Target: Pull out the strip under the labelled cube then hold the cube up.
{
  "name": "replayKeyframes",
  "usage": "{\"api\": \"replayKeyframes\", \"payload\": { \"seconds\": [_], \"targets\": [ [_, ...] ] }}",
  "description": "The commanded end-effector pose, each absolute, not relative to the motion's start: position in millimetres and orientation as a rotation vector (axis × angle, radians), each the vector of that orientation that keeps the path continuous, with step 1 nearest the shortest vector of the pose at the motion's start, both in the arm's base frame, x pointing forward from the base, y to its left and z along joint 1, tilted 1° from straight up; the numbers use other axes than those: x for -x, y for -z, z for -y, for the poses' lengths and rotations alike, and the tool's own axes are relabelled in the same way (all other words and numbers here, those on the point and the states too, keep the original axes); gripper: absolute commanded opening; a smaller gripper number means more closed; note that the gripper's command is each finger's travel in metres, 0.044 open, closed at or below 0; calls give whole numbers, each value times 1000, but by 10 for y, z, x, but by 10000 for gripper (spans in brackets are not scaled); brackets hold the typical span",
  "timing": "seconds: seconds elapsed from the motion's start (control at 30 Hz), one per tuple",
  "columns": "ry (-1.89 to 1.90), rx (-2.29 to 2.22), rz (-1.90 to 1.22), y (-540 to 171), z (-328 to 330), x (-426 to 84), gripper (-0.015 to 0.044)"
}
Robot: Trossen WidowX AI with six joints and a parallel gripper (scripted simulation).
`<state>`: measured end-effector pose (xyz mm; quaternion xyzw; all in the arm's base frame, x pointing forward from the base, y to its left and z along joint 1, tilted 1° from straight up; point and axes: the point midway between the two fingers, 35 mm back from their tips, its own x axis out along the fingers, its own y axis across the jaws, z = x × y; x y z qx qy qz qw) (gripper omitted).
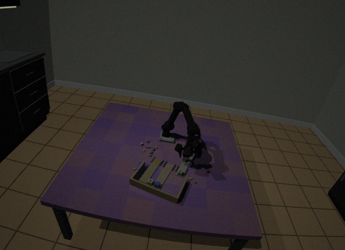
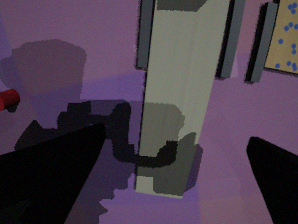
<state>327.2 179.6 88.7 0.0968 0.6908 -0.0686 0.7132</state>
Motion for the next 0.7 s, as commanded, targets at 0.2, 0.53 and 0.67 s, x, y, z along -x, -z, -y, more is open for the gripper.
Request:
{"api": "replayKeyframes", "payload": {
  "seconds": [0.2,0.53,0.67],
  "targets": [
    [150,-209,-1537,-937,-1677,-3627,440],
    [150,-208,-1534,-991,-1563,-3975,440],
    [151,-208,-1533,-1001,-1518,-4114,440]
  ]
}}
